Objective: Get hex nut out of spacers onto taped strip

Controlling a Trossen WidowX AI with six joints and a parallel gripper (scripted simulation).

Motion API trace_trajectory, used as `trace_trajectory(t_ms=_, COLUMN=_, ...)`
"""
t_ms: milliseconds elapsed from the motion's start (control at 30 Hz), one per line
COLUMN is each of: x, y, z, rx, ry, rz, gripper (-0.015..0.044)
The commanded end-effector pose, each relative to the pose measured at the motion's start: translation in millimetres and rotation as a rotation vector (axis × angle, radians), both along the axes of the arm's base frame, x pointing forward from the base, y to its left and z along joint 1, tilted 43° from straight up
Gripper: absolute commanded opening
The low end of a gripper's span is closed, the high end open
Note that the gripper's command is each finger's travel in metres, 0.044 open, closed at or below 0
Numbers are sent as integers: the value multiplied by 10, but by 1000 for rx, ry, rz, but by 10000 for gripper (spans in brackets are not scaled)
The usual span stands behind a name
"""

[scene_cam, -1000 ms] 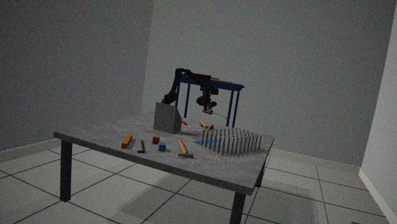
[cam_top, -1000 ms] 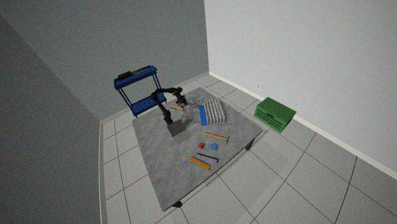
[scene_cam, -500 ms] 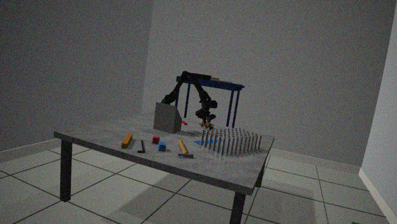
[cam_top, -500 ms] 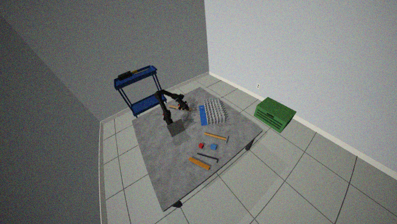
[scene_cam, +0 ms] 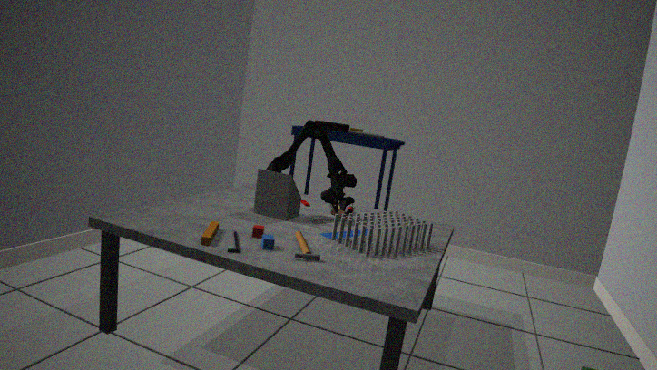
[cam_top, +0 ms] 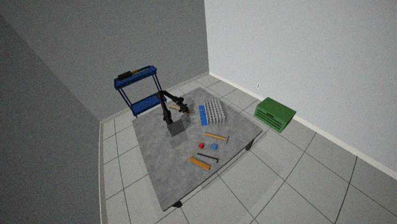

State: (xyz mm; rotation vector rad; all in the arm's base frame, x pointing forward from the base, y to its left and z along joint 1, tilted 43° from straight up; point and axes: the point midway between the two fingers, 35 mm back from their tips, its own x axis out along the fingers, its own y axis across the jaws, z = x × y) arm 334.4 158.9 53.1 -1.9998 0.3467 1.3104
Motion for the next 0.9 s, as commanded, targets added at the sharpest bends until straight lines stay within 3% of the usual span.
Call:
trace_trajectory(t_ms=0, x=41, y=-26, z=-24, rx=-5, ry=-2, rz=-10, gripper=0)
trace_trajectory(t_ms=867, x=239, y=-117, z=-98, rx=-7, ry=-5, rz=-8, gripper=0)
